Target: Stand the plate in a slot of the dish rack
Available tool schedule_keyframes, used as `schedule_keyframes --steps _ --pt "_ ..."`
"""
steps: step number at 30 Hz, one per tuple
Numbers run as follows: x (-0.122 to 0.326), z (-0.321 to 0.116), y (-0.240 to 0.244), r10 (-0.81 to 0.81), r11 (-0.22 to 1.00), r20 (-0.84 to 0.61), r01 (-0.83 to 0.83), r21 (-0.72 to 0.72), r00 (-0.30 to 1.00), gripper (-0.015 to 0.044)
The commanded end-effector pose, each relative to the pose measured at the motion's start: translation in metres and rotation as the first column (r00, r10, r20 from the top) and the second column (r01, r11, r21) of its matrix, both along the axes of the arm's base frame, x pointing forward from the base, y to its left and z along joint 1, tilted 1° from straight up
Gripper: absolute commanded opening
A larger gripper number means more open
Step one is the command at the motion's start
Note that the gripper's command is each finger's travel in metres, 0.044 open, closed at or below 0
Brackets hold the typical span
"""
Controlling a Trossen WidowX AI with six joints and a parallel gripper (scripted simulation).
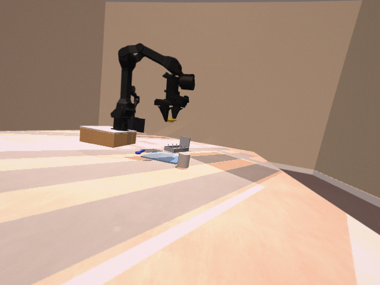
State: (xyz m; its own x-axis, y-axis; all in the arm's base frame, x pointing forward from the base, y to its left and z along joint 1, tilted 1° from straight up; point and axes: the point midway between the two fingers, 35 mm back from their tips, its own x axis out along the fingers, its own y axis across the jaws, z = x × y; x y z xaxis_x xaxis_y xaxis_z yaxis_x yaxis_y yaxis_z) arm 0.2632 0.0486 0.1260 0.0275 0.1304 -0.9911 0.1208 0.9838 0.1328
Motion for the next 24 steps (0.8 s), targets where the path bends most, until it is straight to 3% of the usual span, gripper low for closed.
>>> schedule_keyframes --steps 1,11,24 --pt "0.001 -0.016 0.004 0.077 0.995 -0.01 -0.076 0.064 0.997 0.0" --pt "0.009 -0.044 0.013 0.273 0.929 0.081 -0.284 0.236 0.959 0.0" --pt "0.016 -0.071 0.023 0.444 0.748 0.34 -0.551 0.37 0.829 0.0"
